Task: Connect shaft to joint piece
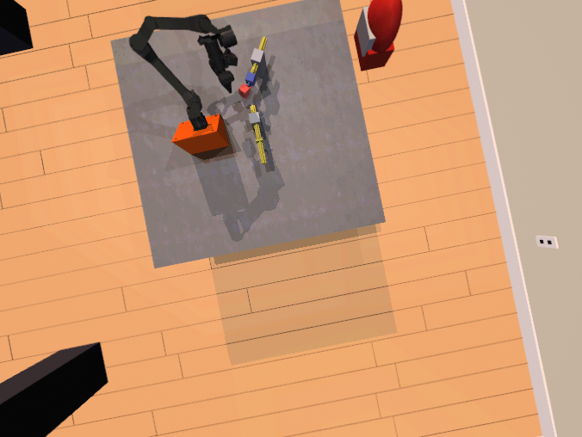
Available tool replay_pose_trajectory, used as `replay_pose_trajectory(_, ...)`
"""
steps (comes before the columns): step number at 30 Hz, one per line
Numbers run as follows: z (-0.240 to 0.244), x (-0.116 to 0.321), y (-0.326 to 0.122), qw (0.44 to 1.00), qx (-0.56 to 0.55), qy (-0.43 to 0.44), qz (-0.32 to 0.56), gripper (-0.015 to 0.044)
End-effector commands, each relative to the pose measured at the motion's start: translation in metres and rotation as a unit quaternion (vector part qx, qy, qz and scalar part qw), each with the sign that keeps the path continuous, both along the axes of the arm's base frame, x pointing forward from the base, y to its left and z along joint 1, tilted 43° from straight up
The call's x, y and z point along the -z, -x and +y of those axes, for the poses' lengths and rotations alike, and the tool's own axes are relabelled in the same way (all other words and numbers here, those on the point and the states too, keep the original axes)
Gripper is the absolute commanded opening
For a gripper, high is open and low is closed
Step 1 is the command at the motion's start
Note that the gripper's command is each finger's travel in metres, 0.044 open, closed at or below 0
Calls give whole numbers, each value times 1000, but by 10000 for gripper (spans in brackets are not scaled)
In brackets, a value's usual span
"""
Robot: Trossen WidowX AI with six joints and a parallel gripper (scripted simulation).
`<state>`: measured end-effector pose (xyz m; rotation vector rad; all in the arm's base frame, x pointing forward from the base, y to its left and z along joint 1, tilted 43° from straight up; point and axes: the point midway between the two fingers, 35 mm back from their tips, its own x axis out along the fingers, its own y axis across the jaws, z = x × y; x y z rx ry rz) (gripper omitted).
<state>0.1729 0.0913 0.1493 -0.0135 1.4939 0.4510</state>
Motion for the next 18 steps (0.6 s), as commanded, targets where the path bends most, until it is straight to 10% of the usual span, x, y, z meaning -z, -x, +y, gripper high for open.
replay_pose_trajectory(1, -20, 10, -4, 998, 16, -32, 48, 440)
replay_pose_trajectory(18, -91, 18, -13, 962, 124, -227, 83, 440)
